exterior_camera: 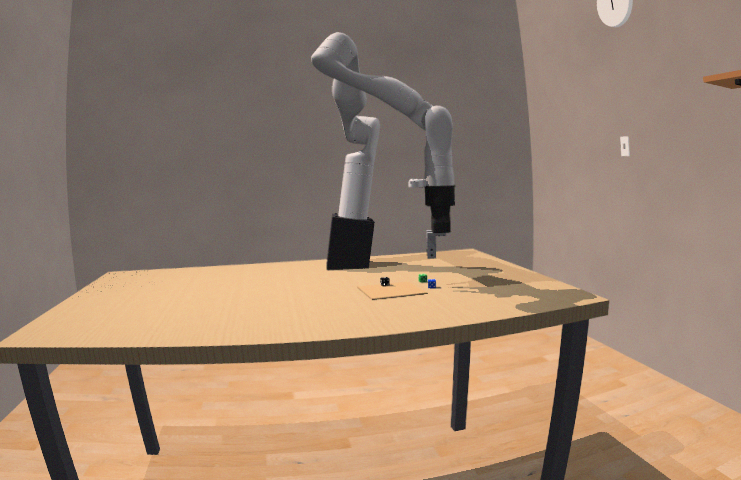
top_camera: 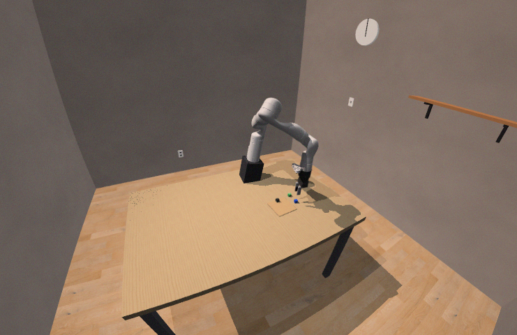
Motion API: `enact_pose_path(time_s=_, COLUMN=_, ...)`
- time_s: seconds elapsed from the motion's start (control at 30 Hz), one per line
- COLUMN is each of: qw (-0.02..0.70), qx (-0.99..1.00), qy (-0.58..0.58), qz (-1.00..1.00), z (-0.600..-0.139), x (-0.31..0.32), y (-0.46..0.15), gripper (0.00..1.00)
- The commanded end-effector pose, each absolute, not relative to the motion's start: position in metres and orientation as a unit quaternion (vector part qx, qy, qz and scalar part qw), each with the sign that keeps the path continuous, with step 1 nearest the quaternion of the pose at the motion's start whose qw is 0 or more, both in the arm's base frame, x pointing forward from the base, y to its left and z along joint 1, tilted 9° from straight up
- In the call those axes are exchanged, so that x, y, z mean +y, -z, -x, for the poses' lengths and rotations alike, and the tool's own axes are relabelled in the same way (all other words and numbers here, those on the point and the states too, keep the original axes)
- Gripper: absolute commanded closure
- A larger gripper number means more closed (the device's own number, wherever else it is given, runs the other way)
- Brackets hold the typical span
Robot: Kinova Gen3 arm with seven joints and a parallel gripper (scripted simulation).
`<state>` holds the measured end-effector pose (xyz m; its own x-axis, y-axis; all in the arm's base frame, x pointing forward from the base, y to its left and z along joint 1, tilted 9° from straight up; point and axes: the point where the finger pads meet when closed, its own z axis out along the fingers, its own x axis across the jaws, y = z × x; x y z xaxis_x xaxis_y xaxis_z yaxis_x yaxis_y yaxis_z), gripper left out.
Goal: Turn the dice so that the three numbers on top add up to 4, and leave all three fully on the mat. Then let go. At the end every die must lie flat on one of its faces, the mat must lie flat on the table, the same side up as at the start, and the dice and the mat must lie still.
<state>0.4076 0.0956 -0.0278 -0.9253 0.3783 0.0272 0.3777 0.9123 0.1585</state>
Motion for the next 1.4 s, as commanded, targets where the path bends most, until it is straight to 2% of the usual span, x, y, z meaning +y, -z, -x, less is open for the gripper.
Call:
enact_pose_path(time_s=0.0, qw=0.003, qx=0.978, qy=-0.081, qz=-0.193, z=-0.408, x=0.096, y=0.027, gripper=0.30)
enact_pose_path(time_s=1.37, qw=0.003, qx=0.978, qy=-0.081, qz=-0.193, z=-0.409, x=0.099, y=0.047, gripper=0.30)
